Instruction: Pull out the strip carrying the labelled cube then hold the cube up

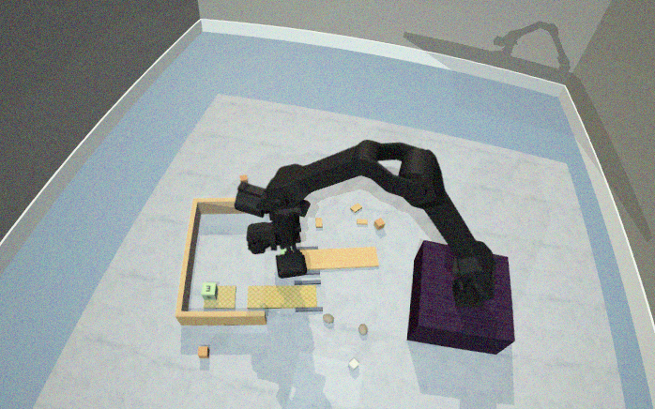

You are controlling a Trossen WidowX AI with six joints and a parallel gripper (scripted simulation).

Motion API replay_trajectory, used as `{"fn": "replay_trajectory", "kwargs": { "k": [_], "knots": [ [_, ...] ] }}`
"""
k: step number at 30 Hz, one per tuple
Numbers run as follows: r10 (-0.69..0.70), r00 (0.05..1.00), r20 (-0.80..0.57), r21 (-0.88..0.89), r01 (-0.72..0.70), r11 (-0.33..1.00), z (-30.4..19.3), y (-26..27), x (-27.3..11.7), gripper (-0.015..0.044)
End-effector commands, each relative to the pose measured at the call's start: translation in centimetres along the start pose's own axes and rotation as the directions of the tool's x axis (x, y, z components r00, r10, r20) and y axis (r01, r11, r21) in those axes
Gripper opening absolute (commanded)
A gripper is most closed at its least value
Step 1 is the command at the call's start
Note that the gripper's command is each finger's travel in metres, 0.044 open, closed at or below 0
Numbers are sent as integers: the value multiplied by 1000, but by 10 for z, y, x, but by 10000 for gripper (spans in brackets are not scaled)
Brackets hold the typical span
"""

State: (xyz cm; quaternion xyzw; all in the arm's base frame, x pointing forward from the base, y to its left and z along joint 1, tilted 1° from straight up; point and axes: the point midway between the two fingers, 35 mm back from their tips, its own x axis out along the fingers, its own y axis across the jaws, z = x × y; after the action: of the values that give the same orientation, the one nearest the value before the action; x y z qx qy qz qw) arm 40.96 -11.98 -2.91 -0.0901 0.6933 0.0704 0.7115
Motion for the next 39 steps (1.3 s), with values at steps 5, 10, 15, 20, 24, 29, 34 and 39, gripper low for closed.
{"fn": "replay_trajectory", "kwargs": {
  "k": [5,10,15,20,24,29,34,39],
  "knots": [
    [1,1000,-1,0,-1,1000,0,0,3,171],
    [1,1000,-1,0,-1,1000,0,0,3,118],
    [1,1000,-1,0,-1,1000,-1,0,2,26],
    [1,1000,-2,1,-1,1000,-14,8,-10,0],
    [2,1000,-3,1,-2,1000,-27,15,-21,0],
    [3,1000,-4,2,-3,1000,-44,25,-33,0],
    [4,1000,-5,3,-4,1000,-53,30,-38,0],
    [5,1000,-6,3,-5,1000,-66,37,-39,0]
  ]
}}
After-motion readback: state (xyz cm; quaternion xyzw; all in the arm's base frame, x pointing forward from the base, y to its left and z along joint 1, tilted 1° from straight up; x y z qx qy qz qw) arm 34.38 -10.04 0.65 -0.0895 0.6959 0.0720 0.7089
